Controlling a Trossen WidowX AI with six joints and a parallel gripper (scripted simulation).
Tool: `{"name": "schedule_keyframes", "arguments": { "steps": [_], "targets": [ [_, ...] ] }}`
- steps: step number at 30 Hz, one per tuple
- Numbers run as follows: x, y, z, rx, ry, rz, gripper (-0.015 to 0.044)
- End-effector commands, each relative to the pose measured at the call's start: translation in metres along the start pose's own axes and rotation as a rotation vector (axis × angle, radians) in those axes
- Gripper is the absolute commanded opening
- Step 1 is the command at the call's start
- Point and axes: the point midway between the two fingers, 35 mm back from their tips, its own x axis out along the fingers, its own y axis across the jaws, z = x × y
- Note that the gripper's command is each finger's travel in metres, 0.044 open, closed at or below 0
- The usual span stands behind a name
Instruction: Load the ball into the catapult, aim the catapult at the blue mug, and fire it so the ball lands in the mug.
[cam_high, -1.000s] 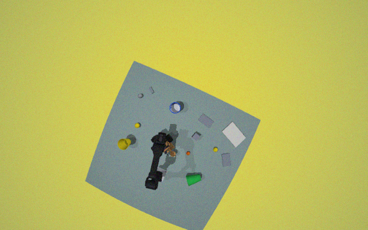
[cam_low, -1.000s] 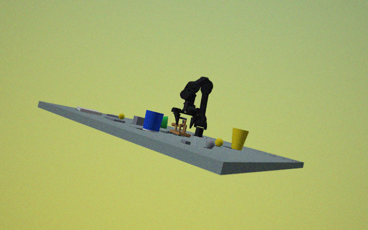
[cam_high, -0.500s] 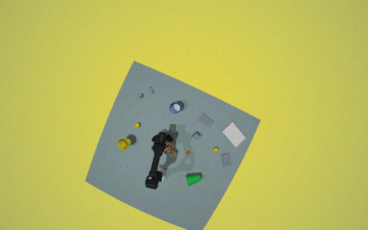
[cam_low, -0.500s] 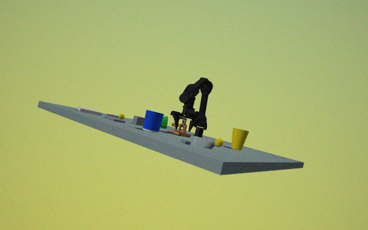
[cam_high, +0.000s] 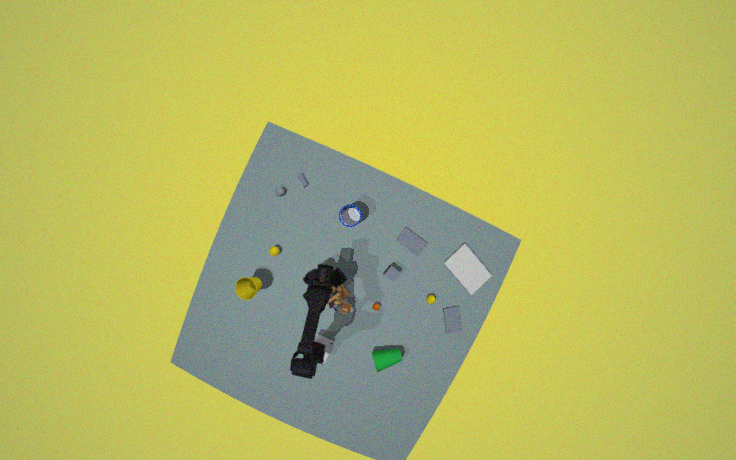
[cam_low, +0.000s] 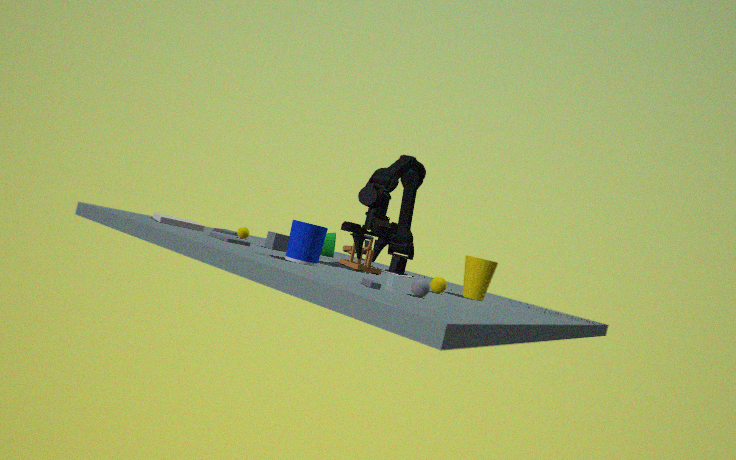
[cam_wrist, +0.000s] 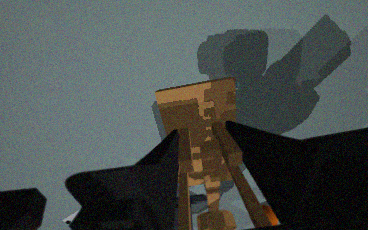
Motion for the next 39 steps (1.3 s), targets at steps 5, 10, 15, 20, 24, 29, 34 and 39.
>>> {"name": "schedule_keyframes", "arguments": {
  "steps": [5, 10, 15, 20, 24, 29, 34, 39],
  "targets": [
    [-0.042, -0.001, 0.001, 0.000, 0.000, 0.000, 0.0000],
    [-0.050, 0.000, 0.000, 0.022, 0.000, 0.000, 0.0000],
    [-0.050, -0.001, 0.000, 0.185, 0.001, 0.000, 0.0000],
    [-0.049, -0.002, 0.000, 0.357, 0.001, 0.000, 0.0000],
    [-0.049, -0.004, 0.000, 0.494, 0.002, 0.000, 0.0000],
    [-0.048, -0.008, -0.001, 0.665, 0.002, -0.001, 0.0000],
    [-0.048, -0.015, -0.004, 0.836, 0.003, -0.002, 0.0000],
    [-0.048, -0.023, -0.009, 0.921, 0.003, -0.003, 0.0000]
  ]
}}
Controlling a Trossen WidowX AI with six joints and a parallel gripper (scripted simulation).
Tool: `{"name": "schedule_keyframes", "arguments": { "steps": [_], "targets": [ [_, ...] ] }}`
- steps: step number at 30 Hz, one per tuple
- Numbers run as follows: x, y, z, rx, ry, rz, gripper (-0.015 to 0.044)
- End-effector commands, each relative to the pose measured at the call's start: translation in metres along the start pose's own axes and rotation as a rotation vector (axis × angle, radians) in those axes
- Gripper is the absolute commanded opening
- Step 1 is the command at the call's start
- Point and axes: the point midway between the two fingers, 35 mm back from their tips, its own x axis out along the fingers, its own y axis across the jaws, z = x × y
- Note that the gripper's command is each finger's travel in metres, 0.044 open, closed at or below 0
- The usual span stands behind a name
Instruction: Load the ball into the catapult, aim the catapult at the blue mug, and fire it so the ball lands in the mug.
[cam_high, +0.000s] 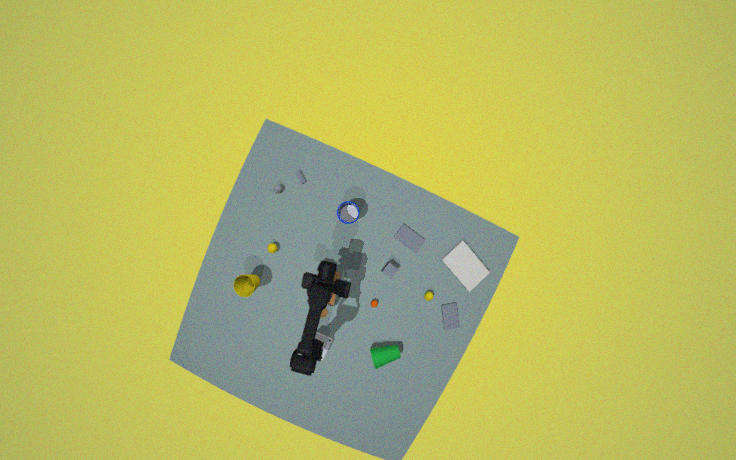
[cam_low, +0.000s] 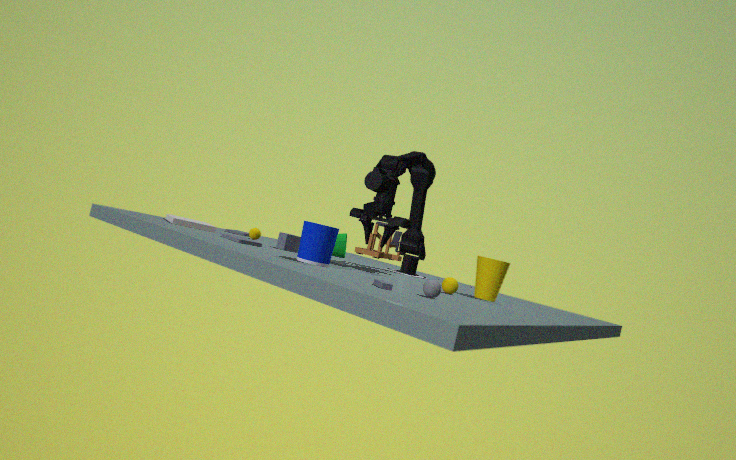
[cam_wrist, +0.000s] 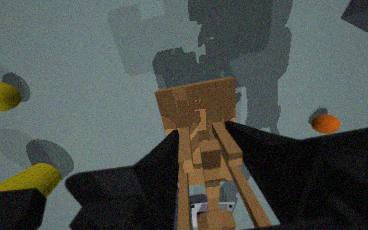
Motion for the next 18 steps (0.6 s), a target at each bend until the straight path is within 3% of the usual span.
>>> {"name": "schedule_keyframes", "arguments": {
  "steps": [1, 18],
  "targets": [
    [-0.003, -0.005, 0.003, 0.037, -0.010, -0.002, 0.0000],
    [0.018, -0.006, 0.005, 0.038, -0.010, -0.002, 0.0000]
  ]
}}
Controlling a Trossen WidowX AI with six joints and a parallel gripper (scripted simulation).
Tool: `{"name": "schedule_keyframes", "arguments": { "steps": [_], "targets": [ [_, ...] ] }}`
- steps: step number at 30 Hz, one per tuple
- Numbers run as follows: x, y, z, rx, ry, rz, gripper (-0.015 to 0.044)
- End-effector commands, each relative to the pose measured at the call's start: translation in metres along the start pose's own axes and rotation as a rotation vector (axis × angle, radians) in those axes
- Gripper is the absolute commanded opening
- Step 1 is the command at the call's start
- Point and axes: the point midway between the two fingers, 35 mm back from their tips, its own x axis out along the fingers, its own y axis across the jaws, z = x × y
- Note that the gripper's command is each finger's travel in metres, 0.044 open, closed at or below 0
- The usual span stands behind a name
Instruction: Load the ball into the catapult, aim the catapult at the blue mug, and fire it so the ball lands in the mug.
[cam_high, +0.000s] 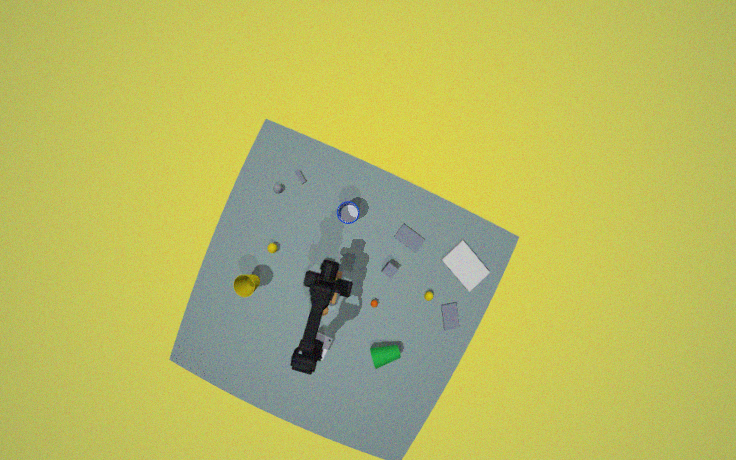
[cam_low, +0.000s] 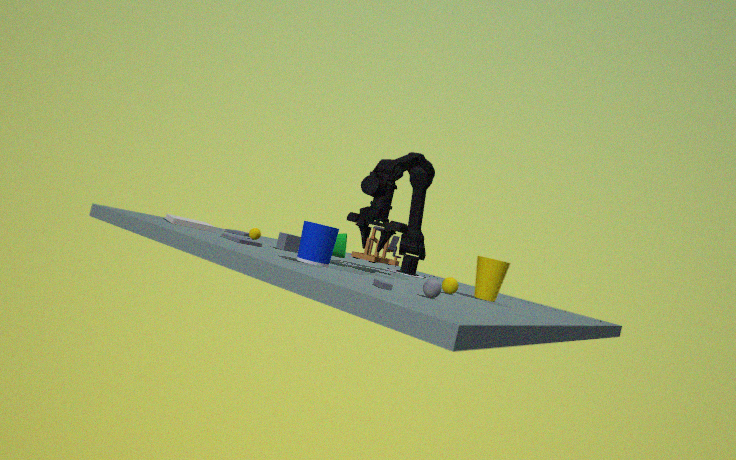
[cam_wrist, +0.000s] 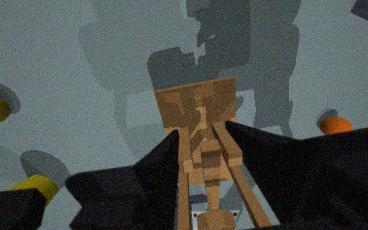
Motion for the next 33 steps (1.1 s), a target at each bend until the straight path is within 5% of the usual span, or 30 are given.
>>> {"name": "schedule_keyframes", "arguments": {
  "steps": [1, 23, 33],
  "targets": [
    [0.005, 0.000, 0.001, 0.003, -0.003, -0.001, 0.0000],
    [0.027, -0.001, 0.000, 0.002, -0.001, 0.000, 0.0000],
    [0.027, -0.001, 0.000, 0.002, -0.001, 0.000, 0.0263]
  ]
}}
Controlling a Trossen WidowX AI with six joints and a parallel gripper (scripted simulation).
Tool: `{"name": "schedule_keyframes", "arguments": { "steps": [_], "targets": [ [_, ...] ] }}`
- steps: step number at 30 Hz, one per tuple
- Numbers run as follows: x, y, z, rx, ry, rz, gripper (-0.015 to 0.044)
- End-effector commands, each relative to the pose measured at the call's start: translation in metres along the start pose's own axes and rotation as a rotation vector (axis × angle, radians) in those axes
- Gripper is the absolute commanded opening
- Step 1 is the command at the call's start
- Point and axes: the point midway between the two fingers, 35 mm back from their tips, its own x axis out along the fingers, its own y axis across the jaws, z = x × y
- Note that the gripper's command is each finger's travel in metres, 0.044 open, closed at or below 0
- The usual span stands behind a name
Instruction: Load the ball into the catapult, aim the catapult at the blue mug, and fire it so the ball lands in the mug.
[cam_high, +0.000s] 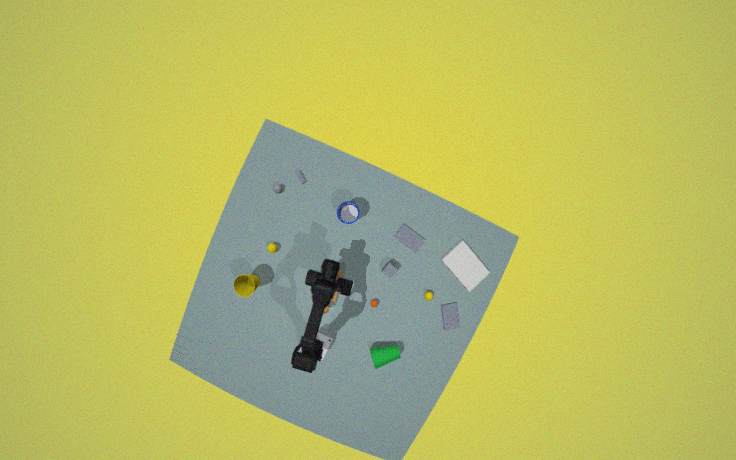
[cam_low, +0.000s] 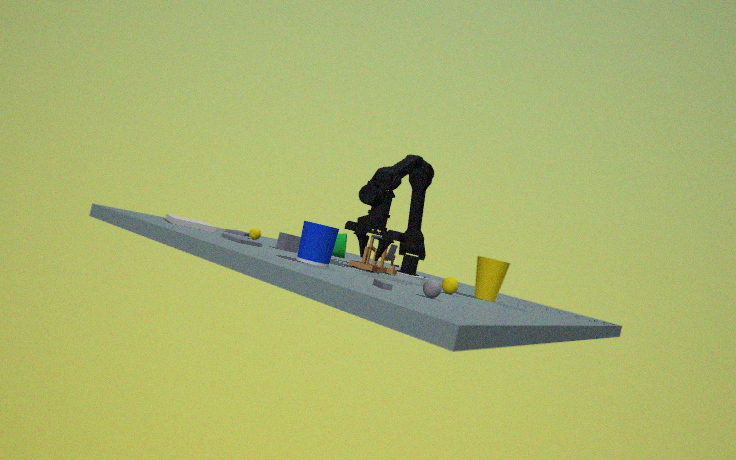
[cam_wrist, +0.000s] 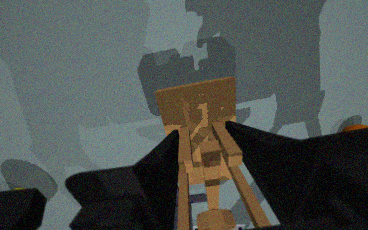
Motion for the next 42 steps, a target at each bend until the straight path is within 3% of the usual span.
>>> {"name": "schedule_keyframes", "arguments": {
  "steps": [1, 4, 7, 11, 13, 15, 22, 27, 42],
  "targets": [
    [-0.001, 0.000, 0.001, 0.000, -0.002, 0.000, 0.0289],
    [-0.003, 0.000, 0.001, 0.000, -0.002, 0.000, 0.0368],
    [-0.036, 0.000, 0.005, 0.000, -0.002, 0.000, 0.0440],
    [-0.091, 0.000, 0.002, 0.000, -0.001, 0.000, 0.0440],
    [-0.100, 0.000, 0.000, 0.000, -0.001, 0.000, 0.0440],
    [-0.086, 0.000, 0.003, 0.000, -0.001, 0.000, 0.0440],
    [-0.095, 0.000, -0.001, 0.001, -0.004, -0.001, 0.0440],
    [-0.052, 0.000, -0.001, 0.001, -0.004, -0.001, 0.0440],
    [-0.033, 0.000, 0.000, 0.001, -0.004, -0.001, 0.0440]
  ]
}}
